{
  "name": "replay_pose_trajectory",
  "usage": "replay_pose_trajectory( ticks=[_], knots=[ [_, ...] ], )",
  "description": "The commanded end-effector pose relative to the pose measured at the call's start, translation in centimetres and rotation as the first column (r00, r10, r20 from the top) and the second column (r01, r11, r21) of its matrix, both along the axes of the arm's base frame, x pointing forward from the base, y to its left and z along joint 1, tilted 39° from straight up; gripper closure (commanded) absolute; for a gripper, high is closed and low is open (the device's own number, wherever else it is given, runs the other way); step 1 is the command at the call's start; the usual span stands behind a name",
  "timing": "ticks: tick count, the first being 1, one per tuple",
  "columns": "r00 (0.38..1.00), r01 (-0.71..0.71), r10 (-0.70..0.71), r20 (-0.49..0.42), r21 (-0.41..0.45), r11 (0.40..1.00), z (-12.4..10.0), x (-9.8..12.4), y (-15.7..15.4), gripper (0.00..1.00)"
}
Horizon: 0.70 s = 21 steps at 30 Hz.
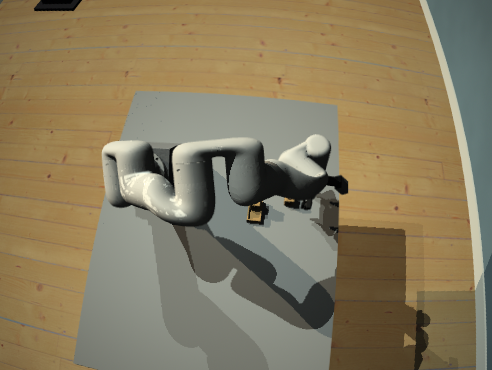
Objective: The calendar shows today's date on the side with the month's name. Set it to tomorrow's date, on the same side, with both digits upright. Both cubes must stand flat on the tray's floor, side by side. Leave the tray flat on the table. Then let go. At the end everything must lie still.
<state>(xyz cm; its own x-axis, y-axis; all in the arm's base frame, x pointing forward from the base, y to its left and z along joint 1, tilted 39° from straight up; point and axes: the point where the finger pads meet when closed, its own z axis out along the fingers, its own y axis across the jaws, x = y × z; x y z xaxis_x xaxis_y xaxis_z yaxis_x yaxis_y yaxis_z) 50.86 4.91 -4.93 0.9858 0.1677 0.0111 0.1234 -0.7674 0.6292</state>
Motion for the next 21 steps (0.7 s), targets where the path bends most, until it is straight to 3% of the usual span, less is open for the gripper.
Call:
replay_pose_trajectory(
  ticks=[1, 8, 21],
  knots=[
    [1.000, -0.001, 0.001, 0.002, 0.001, 1.000, 1.3, -0.1, 1.0, 0.00],
    [1.000, -0.001, 0.001, 0.002, 0.001, 1.000, 3.1, -0.4, 2.5, 0.00],
    [1.000, -0.001, 0.001, 0.002, 0.001, 1.000, 3.3, -0.4, 2.6, 0.00]
  ],
)
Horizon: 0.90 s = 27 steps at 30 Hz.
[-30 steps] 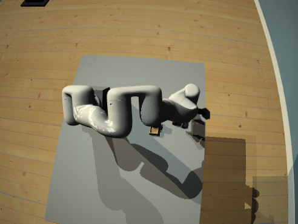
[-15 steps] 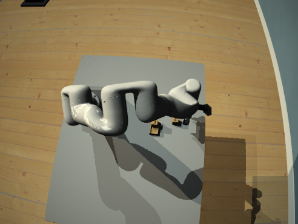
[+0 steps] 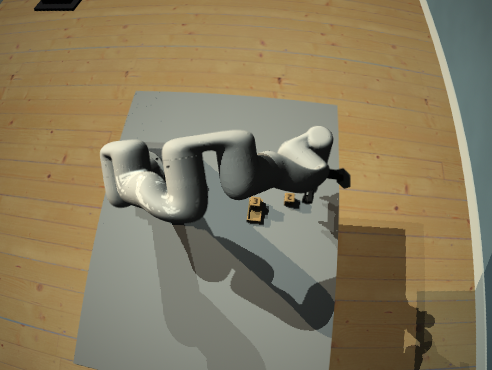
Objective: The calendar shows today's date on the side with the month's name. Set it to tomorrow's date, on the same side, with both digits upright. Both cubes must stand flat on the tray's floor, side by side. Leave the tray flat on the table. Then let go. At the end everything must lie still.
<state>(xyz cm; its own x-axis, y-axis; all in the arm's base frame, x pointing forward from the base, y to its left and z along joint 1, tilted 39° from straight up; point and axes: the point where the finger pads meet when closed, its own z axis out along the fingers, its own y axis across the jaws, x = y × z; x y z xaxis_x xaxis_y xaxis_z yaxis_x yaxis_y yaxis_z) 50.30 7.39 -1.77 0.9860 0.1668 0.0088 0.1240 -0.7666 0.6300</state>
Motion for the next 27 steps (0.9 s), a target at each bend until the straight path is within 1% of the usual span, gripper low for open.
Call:
replay_pose_trajectory(
  ticks=[1, 11, 13, 18, 21, 22, 24, 25, 26, 27],
  knots=[
    [1.000, -0.002, 0.002, 0.004, 0.002, 1.000, 0.15, 0.14, 0.16, 0.00],
    [1.000, -0.024, 0.024, -0.014, -0.001, 1.000, 0.16, 0.09, 0.15, 0.00],
    [0.998, -0.046, 0.046, -0.032, -0.004, 0.999, 0.16, 0.05, 0.15, 0.00],
    [0.982, -0.150, 0.148, -0.115, -0.011, 0.989, 0.19, -0.16, 0.14, 0.00],
    [0.952, -0.245, 0.238, -0.191, -0.010, 0.970, 0.21, -0.35, 0.12, 0.00],
    [0.952, -0.246, 0.240, -0.193, -0.010, 0.969, 0.21, -0.36, 0.12, 0.00],
    [0.921, -0.313, 0.302, -0.247, -0.004, 0.950, 0.23, -0.49, 0.11, 0.00],
    [0.915, -0.323, 0.311, -0.255, -0.003, 0.946, 0.23, -0.52, 0.11, 0.00],
    [0.894, -0.360, 0.345, -0.285, 0.002, 0.933, 0.24, -0.59, 0.10, 0.00],
    [0.894, -0.360, 0.345, -0.285, 0.002, 0.933, 0.24, -0.59, 0.10, 0.00]
  ],
)
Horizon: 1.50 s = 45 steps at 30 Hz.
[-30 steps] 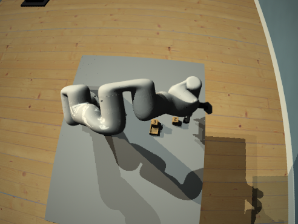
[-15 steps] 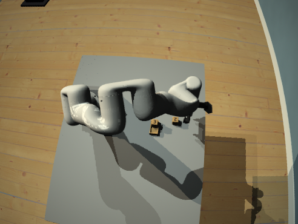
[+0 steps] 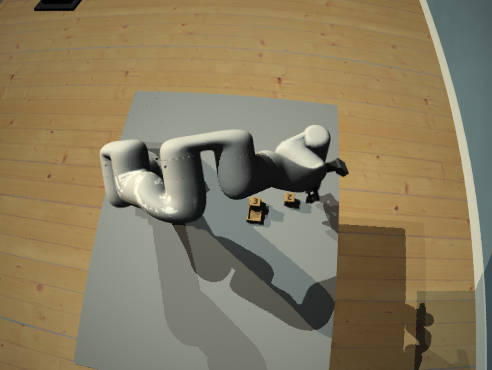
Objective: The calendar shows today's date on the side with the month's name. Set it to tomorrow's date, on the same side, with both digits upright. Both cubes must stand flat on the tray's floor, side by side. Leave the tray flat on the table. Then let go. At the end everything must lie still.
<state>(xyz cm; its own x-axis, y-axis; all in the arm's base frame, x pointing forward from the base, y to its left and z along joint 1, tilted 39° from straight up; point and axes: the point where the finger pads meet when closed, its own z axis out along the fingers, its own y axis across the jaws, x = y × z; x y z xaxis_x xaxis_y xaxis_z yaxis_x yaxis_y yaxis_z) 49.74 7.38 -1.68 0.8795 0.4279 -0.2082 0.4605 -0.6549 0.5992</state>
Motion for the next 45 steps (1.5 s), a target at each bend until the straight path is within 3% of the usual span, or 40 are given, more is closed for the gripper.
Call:
replay_pose_trajectory(
  ticks=[1, 7, 15, 18, 20, 22, 29, 30, 33, 35, 37, 41, 43, 44, 45],
  knots=[
    [0.994, -0.083, 0.082, -0.072, -0.004, 0.997, 0.2, 0.0, 0.1, 0.00],
    [0.954, -0.234, 0.228, -0.193, -0.007, 0.972, 0.2, -0.3, 0.1, 0.00],
    [0.836, -0.437, 0.414, -0.359, 0.021, 0.899, 0.2, -0.8, 0.1, 0.00],
    [0.828, -0.447, 0.423, -0.367, 0.023, 0.894, 0.2, -0.8, 0.1, 0.00],
    [0.749, -0.532, 0.497, -0.438, 0.050, 0.845, 0.3, -1.0, 0.0, 0.00],
    [0.729, -0.550, 0.512, -0.453, 0.057, 0.833, 0.3, -1.1, 0.0, 0.00],
    [0.540, -0.687, 0.621, -0.568, 0.130, 0.715, 0.3, -1.5, 0.0, 0.00],
    [0.539, -0.687, 0.622, -0.569, 0.130, 0.715, 0.3, -1.5, 0.0, 0.00],
    [0.431, -0.741, 0.660, -0.615, 0.175, 0.648, 0.3, -1.7, 0.0, 0.00],
    [0.431, -0.741, 0.660, -0.615, 0.175, 0.648, 0.3, -1.7, 0.0, 0.00],
    [0.320, -0.784, 0.687, -0.653, 0.224, 0.579, 0.4, -1.9, -0.1, 0.00],
    [0.227, -0.811, 0.700, -0.677, 0.266, 0.521, 0.4, -2.0, -0.1, 0.00],
    [0.148, -0.828, 0.705, -0.693, 0.303, 0.471, 0.4, -2.2, -0.1, 0.00],
    [0.144, -0.829, 0.705, -0.694, 0.304, 0.469, 0.4, -2.2, -0.1, 0.00],
    [0.085, -0.838, 0.706, -0.703, 0.333, 0.432, 0.4, -2.3, -0.1, 0.00]
  ],
)
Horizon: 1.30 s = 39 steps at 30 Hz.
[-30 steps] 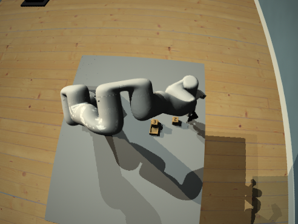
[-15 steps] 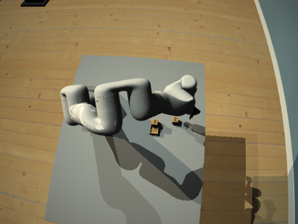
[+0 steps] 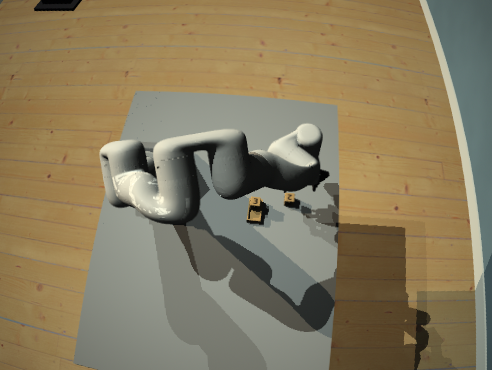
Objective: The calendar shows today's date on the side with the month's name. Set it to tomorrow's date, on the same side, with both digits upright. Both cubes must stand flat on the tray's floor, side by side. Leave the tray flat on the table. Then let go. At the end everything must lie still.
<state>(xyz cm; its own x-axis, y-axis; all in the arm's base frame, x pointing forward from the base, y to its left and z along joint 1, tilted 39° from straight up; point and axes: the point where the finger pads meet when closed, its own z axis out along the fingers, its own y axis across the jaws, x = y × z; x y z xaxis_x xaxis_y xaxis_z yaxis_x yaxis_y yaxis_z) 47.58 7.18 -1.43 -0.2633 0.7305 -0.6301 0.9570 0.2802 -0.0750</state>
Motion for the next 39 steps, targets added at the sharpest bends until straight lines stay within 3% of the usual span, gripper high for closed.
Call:
replay_pose_trajectory(
  ticks=[1, 8, 9, 15, 22, 24, 27, 32, 34, 35, 39],
  knots=[
    [0.986, -0.125, 0.124, -0.108, -0.007, 0.992, 0.1, -0.1, 0.1, 0.00],
    [0.946, -0.252, 0.246, -0.211, -0.006, 0.968, 0.2, -0.4, 0.1, 0.00],
    [0.917, -0.313, 0.302, -0.260, -0.001, 0.950, 0.2, -0.5, 0.1, 0.00],
    [0.845, -0.425, 0.403, -0.351, 0.018, 0.905, 0.2, -0.8, 0.0, 0.00],
    [0.686, -0.587, 0.542, -0.485, 0.072, 0.807, 0.2, -1.2, 0.0, 0.00],
    [0.686, -0.587, 0.542, -0.485, 0.072, 0.807, 0.2, -1.2, 0.0, 0.00],
    [0.576, -0.664, 0.604, -0.551, 0.115, 0.739, 0.3, -1.5, -0.1, 0.00],
    [0.475, -0.720, 0.645, -0.599, 0.157, 0.676, 0.3, -1.7, -0.1, 0.00],
    [0.392, -0.757, 0.670, -0.630, 0.192, 0.624, 0.3, -1.8, -0.1, 0.00],
    [0.391, -0.758, 0.670, -0.631, 0.193, 0.623, 0.3, -1.8, -0.1, 0.00],
    [0.256, -0.803, 0.696, -0.671, 0.253, 0.539, 0.3, -2.1, -0.1, 0.00]
  ],
)
